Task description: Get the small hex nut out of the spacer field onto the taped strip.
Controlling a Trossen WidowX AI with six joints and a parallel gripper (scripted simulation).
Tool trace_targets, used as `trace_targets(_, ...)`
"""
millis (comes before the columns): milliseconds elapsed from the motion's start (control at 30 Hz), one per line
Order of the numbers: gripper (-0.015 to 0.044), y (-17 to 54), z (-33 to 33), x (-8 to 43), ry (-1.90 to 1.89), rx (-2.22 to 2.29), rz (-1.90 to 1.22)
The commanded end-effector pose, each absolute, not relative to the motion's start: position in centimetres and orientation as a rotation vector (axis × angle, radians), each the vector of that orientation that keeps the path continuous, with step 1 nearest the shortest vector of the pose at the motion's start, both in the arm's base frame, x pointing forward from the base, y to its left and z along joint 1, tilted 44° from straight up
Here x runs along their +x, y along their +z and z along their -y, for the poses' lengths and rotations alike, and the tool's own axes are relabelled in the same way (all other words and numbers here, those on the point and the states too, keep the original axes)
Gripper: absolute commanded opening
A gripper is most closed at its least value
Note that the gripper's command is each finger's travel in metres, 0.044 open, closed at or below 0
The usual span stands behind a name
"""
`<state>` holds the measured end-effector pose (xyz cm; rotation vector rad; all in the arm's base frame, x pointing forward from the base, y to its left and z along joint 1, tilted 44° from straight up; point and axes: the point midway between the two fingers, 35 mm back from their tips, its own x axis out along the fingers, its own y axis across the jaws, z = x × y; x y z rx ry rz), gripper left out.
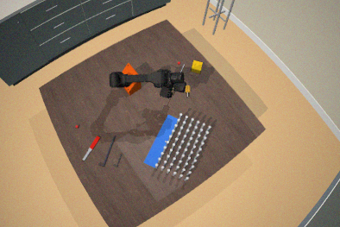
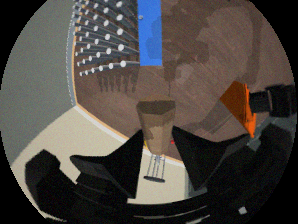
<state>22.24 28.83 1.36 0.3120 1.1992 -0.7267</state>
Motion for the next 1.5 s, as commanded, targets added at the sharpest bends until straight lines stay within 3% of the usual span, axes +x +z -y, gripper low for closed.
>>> trace_targets(0,0.0,0.5,-30.2,21.4,-0.686,0.245,-1.26)
trace_targets(1267,0.0,-13.6,-36.9,7.3,-0.239,-0.598,-1.825)
trace_targets(1467,0.0,-14.0,-36.8,7.1,-0.23,-0.611,-1.833)
